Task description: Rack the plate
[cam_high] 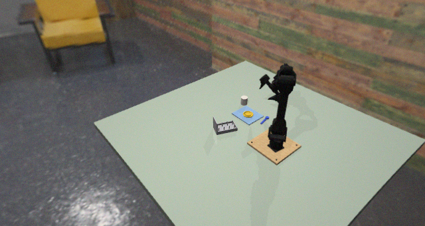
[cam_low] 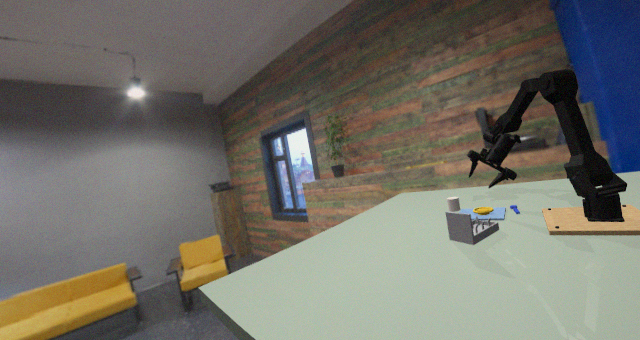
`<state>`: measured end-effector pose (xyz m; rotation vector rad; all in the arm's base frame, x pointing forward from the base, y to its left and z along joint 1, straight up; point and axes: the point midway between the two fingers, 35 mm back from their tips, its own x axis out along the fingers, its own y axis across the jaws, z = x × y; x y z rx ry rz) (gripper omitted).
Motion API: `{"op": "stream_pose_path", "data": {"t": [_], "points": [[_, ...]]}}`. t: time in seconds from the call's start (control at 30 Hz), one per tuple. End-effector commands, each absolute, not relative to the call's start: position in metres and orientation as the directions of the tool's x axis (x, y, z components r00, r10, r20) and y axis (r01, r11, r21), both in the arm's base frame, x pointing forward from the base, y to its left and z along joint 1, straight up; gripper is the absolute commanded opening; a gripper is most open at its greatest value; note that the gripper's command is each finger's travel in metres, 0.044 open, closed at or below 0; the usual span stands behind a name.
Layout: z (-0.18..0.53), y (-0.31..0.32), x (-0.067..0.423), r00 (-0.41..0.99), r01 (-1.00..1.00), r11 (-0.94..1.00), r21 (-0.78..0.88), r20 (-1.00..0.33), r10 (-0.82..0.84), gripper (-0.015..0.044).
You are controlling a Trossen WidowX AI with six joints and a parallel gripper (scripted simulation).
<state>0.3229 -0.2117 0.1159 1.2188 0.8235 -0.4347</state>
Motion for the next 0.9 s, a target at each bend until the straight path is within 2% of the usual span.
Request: {"op": "stream_pose_path", "data": {"t": [0.0,0.43,0.87], "points": [[0.113,-0.196,0.326,0.597,0.689,0.417,0.593,-0.79,0.138,0.04],[0.102,-0.145,0.328,0.426,0.584,0.705,0.403,-0.891,0.157,0.04],[0.095,-0.1,0.32,0.245,0.337,0.919,0.204,-0.962,0.123,0.04]]}}
